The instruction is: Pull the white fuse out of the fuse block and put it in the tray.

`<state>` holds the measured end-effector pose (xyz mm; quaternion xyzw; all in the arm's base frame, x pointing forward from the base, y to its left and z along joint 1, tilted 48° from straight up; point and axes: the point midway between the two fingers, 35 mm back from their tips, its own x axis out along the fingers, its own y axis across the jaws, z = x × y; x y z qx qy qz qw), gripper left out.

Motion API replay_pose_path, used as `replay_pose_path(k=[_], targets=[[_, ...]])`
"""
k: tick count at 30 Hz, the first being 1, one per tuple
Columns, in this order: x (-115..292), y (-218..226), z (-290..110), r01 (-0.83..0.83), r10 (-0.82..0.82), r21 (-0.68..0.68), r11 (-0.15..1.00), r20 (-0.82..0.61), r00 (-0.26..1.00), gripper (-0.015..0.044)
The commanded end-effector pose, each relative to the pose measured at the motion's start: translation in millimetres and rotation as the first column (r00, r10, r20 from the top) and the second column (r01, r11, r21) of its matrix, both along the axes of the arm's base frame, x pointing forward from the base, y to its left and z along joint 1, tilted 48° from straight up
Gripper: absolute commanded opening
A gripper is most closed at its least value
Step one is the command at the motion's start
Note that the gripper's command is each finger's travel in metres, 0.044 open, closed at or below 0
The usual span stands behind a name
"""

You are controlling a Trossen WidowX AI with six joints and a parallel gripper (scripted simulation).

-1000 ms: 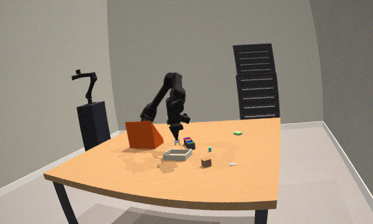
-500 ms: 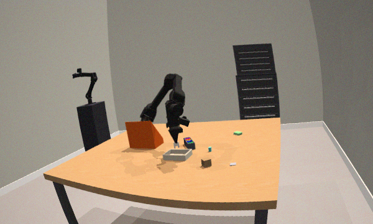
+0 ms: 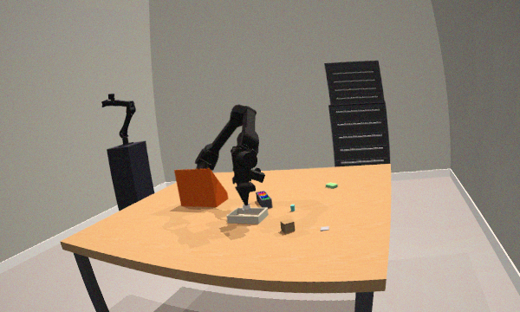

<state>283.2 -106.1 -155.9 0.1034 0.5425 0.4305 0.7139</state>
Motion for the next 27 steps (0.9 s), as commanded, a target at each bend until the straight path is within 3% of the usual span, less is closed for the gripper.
replay_pose_path(k=[1,13,17,27], targets=[[0.0,0.0,0.0,0.000,0.000,0.000,1.000,0.000,1.000,0.0026],[-0.1,-2.2,1.9,0.001,-0.001,0.000,1.000,0.000,1.000,0.0330],[-2.7,-27.1,24.8,0.009,-0.009,0.003,1.000,-0.004,1.000,0.0330],[-2.7,-27.1,24.8,0.009,-0.009,0.003,1.000,-0.004,1.000,0.0330]])
